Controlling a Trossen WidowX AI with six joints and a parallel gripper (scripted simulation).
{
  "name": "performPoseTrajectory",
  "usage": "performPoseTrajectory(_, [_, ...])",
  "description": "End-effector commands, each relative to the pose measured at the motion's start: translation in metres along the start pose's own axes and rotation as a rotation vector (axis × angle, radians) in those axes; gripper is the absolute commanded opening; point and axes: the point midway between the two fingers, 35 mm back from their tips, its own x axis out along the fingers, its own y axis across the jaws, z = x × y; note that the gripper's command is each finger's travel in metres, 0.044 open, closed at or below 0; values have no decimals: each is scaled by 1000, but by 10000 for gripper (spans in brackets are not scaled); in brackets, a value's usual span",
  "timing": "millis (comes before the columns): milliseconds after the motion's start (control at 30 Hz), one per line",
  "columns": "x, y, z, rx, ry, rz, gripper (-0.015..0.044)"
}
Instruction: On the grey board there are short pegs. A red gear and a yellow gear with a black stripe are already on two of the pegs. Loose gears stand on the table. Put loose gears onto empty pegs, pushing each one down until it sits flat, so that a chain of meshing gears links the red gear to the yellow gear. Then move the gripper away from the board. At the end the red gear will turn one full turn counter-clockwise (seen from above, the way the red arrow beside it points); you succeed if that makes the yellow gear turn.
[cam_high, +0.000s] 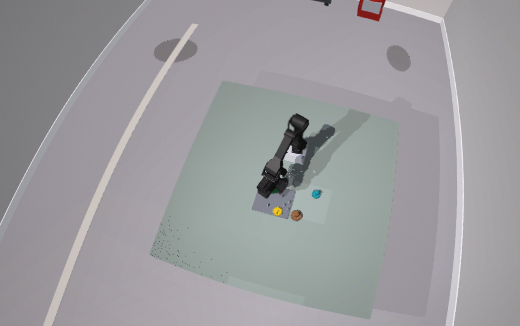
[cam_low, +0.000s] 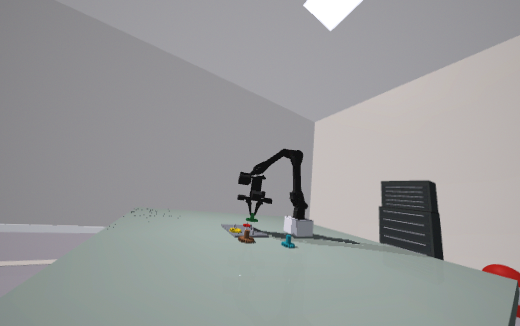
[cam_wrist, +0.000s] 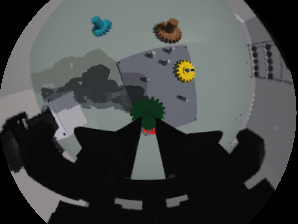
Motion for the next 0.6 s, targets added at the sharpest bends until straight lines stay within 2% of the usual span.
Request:
performPoseTrajectory(0, [6, 0, 0, -27, -2, 1, 0])
performPoseTrajectory(567, [32, 1, 1, 172, -2, 1, 0])
